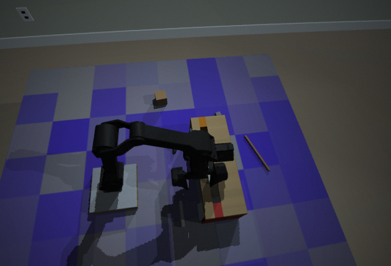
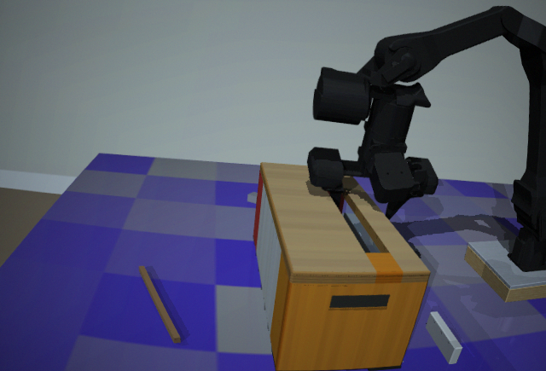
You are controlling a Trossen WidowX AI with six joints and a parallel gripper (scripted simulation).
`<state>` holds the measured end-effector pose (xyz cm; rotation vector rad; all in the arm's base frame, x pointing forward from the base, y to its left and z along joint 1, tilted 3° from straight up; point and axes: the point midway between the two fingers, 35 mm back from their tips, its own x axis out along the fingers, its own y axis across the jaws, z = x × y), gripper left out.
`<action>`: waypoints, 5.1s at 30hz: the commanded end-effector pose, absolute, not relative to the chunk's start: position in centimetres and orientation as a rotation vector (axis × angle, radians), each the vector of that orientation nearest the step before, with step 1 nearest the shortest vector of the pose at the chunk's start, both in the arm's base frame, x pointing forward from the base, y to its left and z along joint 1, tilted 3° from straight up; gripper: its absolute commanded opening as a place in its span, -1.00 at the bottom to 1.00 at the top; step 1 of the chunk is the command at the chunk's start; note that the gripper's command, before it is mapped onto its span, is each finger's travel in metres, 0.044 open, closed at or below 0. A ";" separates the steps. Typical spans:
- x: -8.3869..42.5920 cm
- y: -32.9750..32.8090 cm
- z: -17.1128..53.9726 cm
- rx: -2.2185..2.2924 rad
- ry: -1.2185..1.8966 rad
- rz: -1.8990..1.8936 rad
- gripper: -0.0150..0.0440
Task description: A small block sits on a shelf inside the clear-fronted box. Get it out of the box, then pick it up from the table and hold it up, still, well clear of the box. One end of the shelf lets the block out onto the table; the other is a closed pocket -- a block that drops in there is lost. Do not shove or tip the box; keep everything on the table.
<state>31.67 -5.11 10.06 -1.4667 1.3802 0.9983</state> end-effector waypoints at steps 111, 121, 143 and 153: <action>27.7 -15.8 17.2 2.679 0.040 -1.641 0.47; 27.7 -15.8 17.2 2.679 0.040 -1.641 0.47; 28.0 -15.6 7.0 2.679 0.040 -1.641 0.47; 28.3 -15.6 5.4 2.679 0.040 -1.641 0.47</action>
